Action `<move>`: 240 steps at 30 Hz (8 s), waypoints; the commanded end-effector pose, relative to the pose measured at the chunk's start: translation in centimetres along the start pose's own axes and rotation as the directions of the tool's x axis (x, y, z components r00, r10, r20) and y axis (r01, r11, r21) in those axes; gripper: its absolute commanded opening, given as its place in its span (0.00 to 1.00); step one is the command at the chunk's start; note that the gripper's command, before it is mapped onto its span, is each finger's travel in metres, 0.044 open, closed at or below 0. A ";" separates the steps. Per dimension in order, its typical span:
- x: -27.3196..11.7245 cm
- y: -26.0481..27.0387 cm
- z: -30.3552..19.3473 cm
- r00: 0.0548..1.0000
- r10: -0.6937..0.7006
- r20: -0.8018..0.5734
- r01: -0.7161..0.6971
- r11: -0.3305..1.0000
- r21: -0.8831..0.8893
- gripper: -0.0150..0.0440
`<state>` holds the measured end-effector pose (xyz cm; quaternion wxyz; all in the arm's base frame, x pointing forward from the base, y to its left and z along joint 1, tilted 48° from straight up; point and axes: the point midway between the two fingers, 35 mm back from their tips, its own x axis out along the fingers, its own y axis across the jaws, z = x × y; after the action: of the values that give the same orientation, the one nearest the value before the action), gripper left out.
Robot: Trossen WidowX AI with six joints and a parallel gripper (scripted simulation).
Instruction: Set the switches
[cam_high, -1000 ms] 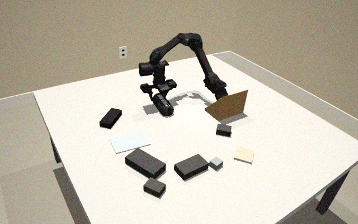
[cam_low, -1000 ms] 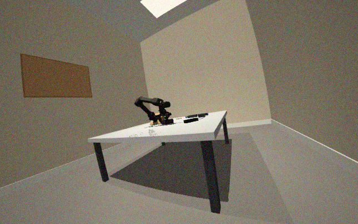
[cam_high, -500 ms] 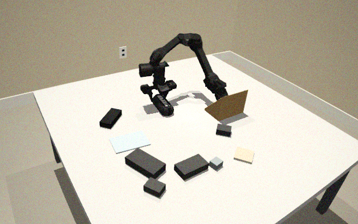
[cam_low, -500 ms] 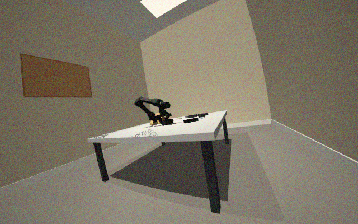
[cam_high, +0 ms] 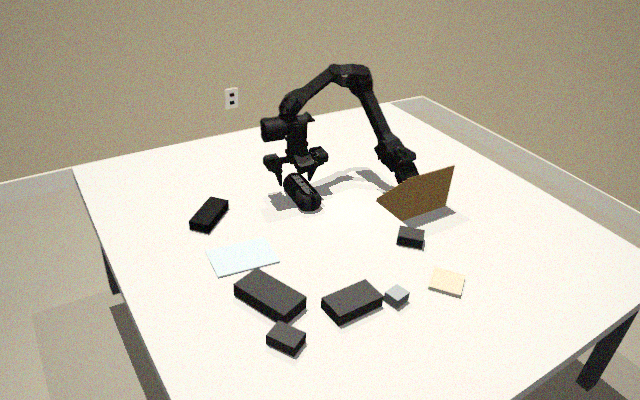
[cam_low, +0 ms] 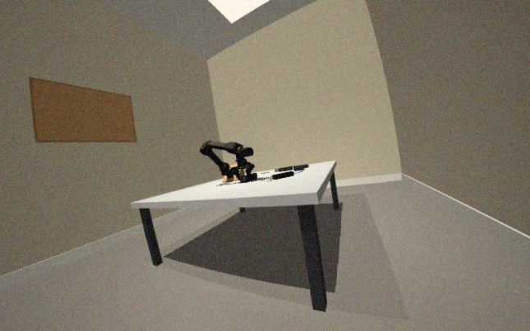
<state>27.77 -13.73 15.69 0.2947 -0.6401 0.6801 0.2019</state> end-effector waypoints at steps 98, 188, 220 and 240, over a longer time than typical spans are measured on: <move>-6.3 0.1 0.0 0.999 -0.028 0.017 0.026 0.995 0.092 1.00; -1.8 -0.1 0.2 1.000 -0.008 0.010 0.008 1.000 -0.025 0.82; -4.1 -0.1 1.3 1.000 -0.007 0.011 0.008 1.000 -0.026 0.82; -5.4 -0.1 2.2 1.000 -0.007 0.012 0.007 1.000 -0.026 0.82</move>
<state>28.00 -8.78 17.78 0.2877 -0.6450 0.6758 0.2110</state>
